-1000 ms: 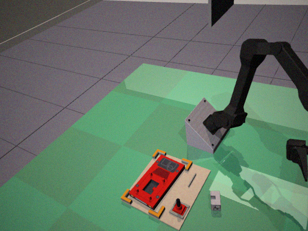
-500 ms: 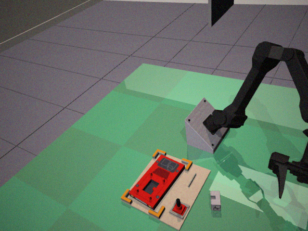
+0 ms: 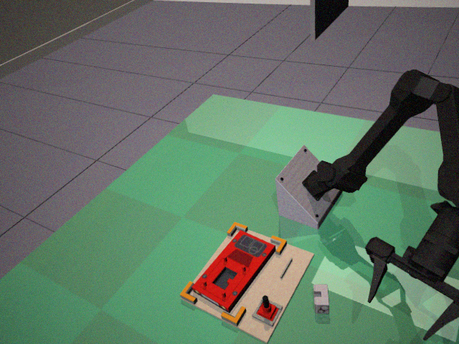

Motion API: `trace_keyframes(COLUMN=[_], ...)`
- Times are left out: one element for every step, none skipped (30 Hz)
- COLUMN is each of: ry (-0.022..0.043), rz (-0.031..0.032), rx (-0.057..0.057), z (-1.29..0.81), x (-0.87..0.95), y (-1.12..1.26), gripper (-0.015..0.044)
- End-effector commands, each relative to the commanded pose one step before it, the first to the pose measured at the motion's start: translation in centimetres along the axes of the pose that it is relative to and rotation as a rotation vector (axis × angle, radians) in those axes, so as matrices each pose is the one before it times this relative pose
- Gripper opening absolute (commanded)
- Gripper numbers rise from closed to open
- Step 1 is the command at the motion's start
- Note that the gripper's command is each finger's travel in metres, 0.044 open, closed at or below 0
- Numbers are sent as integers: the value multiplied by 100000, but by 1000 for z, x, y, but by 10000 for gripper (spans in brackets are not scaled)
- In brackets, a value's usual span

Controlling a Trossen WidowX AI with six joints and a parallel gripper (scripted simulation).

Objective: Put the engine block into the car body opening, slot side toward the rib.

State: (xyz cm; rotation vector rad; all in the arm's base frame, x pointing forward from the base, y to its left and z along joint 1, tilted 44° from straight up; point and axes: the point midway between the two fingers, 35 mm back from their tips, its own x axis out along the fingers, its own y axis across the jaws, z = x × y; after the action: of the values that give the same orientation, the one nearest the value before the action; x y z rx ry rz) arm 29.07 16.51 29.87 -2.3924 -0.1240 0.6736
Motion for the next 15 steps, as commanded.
trace_keyframes(ry=[-6148,-1527,-2127,-2203,-2221,-2238,-2255,-2270,-2285,-2298,-2311,-2321,-2332,-2343,-2352], rz=[4936,1029,1413,1440,1425,1408,1389,1367,1344,1318,1290,1267,1235,1201,1164], rx=[2095,-41,8,86,165,243,321,398,475,551,626,696,770,843,915], z=[539,135,182,180,173,166,159,152,146,139,132,122,116,109,102], x=[1209,236,321,325,320,314,308,301,295,288,281,277,269,261,253], y=[1291,290,402,414,414,414,414,413,412,410,408,405,403,400,396], gripper=[440,440,440,440,440,440,440,440,440,440,440,440,440,440,440])
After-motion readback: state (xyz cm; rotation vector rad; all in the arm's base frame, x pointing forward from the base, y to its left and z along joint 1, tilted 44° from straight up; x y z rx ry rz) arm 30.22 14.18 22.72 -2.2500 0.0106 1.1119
